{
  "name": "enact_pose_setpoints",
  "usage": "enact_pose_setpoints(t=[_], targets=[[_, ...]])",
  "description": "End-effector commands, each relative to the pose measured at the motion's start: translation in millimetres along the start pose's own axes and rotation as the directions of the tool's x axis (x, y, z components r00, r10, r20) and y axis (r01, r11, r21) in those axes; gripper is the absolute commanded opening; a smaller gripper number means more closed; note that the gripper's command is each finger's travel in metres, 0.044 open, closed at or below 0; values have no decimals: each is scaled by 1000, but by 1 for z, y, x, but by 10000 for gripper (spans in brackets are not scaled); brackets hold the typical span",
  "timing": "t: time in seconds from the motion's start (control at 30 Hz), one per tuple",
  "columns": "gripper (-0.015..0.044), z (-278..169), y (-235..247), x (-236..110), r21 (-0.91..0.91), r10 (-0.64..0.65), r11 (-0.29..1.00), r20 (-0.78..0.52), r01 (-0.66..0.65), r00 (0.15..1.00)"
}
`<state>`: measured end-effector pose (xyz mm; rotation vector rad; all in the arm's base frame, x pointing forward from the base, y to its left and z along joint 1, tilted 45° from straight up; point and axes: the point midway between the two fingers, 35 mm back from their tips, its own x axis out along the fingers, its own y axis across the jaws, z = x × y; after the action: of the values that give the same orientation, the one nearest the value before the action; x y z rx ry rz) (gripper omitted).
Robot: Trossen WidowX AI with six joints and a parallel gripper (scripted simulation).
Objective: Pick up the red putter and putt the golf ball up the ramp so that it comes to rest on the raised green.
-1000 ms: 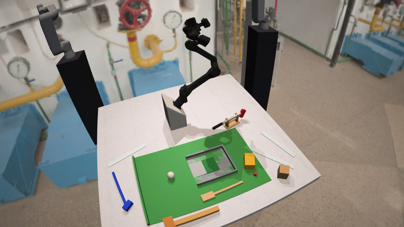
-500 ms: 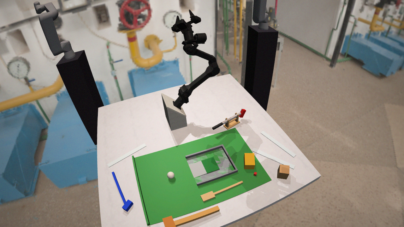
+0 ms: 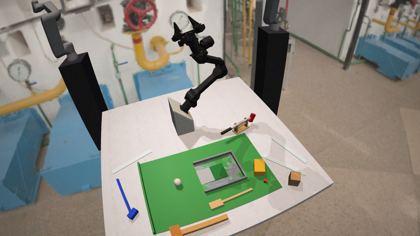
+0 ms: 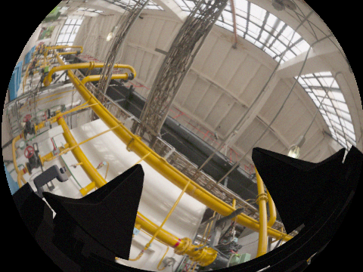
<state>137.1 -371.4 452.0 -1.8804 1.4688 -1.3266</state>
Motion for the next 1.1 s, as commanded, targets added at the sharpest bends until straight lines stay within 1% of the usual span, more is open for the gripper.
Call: enact_pose_setpoints(t=[0.0, 0.13, 0.27, 0.43, 0.57, 0.67, 0.8, 0.93, 1.07], targets=[[440, 67, -10, -21, 18, -30, 999, 253, 27, 967], [440, 128, -20, -52, 39, -55, 998, 487, 41, 872], [440, 180, -28, -96, 63, -73, 997, 689, 41, 721], [440, 232, -38, -166, 90, -89, 996, 879, 19, 468], [440, 259, -42, -230, 92, -87, 996, 969, -11, 230], [440, 272, -44, -280, 78, -76, 996, 996, -38, 42], [440, 277, -43, -348, 36, -50, 997, 977, -70, -209], [440, 268, -39, -414, -33, -11, 995, 896, -91, -444], [440, 247, -32, -477, -128, 37, 988, 756, -91, -653]])
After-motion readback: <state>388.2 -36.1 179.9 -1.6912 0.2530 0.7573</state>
